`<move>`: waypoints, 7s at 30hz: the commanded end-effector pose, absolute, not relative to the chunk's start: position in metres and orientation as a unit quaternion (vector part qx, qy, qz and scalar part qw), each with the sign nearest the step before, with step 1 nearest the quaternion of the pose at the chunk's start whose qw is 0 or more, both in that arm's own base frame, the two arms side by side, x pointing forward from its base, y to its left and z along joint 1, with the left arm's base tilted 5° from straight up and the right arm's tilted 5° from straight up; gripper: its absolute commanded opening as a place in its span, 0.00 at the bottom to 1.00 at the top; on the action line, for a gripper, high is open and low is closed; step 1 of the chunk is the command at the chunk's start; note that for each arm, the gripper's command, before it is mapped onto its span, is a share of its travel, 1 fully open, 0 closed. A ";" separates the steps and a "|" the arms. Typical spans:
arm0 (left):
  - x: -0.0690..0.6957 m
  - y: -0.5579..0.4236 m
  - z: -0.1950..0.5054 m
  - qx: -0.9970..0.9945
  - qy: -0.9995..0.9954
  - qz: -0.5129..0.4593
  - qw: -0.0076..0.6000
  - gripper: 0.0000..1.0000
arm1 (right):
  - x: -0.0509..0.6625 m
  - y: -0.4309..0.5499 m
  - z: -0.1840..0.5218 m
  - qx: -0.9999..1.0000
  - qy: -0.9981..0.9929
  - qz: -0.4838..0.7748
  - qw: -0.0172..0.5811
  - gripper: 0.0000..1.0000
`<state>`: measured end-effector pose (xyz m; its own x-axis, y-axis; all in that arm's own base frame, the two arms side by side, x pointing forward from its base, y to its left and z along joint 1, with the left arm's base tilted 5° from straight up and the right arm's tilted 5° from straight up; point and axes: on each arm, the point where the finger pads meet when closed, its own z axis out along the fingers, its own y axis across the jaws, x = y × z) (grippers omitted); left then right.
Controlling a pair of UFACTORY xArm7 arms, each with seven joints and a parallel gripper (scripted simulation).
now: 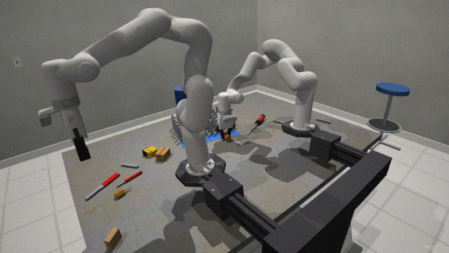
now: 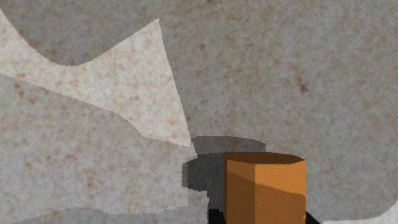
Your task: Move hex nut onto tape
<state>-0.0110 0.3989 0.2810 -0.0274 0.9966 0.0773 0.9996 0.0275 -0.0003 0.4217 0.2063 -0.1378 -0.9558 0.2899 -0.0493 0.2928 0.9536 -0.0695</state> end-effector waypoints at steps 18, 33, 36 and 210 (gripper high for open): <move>-0.011 0.400 0.283 -0.697 -0.716 -0.029 0.029 1.00 | 0.430 0.208 -0.136 0.147 0.988 -0.036 0.021 0.00; -0.011 0.400 0.283 -0.697 -0.716 -0.029 0.029 1.00 | 0.430 0.208 -0.136 0.147 0.988 -0.036 0.021 0.00; -0.011 0.400 0.283 -0.697 -0.716 -0.029 0.029 1.00 | 0.430 0.208 -0.136 0.147 0.988 -0.036 0.021 0.00; -0.011 0.400 0.283 -0.697 -0.716 -0.029 0.029 1.00 | 0.323 0.237 -0.149 0.147 0.988 -0.036 0.021 0.00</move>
